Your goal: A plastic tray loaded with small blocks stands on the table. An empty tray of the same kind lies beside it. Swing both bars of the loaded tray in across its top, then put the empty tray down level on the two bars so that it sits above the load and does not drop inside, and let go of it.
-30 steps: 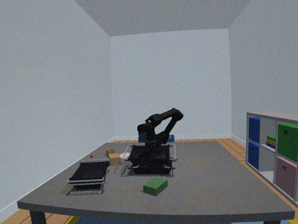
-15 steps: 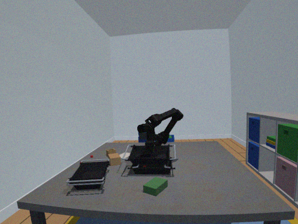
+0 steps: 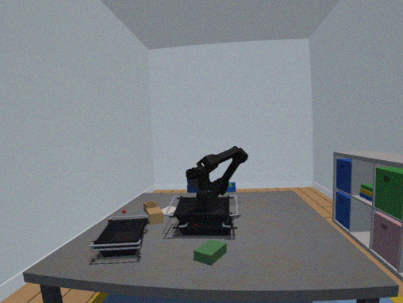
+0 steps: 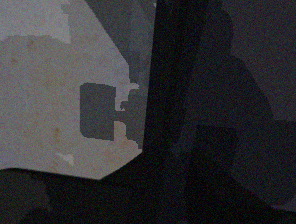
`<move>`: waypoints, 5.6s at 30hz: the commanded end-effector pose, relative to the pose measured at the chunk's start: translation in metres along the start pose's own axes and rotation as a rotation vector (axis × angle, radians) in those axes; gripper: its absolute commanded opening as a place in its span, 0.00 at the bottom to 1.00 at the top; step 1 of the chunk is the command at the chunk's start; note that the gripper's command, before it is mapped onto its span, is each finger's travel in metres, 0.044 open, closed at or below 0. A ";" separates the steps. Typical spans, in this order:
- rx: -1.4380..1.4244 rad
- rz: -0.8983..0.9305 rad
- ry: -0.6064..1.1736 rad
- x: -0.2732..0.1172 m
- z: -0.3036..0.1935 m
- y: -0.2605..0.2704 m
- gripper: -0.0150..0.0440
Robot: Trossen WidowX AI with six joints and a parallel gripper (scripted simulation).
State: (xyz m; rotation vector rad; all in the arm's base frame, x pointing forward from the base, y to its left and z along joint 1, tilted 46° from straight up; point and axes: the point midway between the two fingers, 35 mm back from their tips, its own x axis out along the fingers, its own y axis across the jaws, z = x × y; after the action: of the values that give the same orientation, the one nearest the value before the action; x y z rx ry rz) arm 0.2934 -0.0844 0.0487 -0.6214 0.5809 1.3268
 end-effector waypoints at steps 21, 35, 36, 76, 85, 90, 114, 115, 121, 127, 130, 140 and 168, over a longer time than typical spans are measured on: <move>-0.008 0.026 0.000 0.011 0.005 0.005 0.25; -0.008 0.026 0.000 0.011 0.005 0.005 0.25; -0.008 0.026 0.000 0.011 0.005 0.005 0.25; -0.008 0.026 0.000 0.019 0.008 0.008 0.25; -0.008 0.026 0.000 0.019 0.008 0.008 0.25; -0.008 0.026 0.000 0.019 0.008 0.008 0.25; -0.008 0.026 0.000 0.019 0.008 0.008 0.25; -0.008 0.026 0.000 0.019 0.008 0.008 0.25; -0.008 0.026 0.000 0.019 0.008 0.008 0.25; -0.008 0.026 0.000 0.019 0.008 0.008 0.25; 0.000 0.001 -0.001 0.015 0.005 0.005 0.25; -0.008 0.026 -0.001 0.028 0.011 0.010 0.25; -0.008 0.026 -0.001 0.028 0.011 0.010 0.25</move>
State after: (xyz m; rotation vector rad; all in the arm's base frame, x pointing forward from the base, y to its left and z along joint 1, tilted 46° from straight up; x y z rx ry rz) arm 0.2904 -0.0627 0.0382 -0.6200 0.5791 1.3248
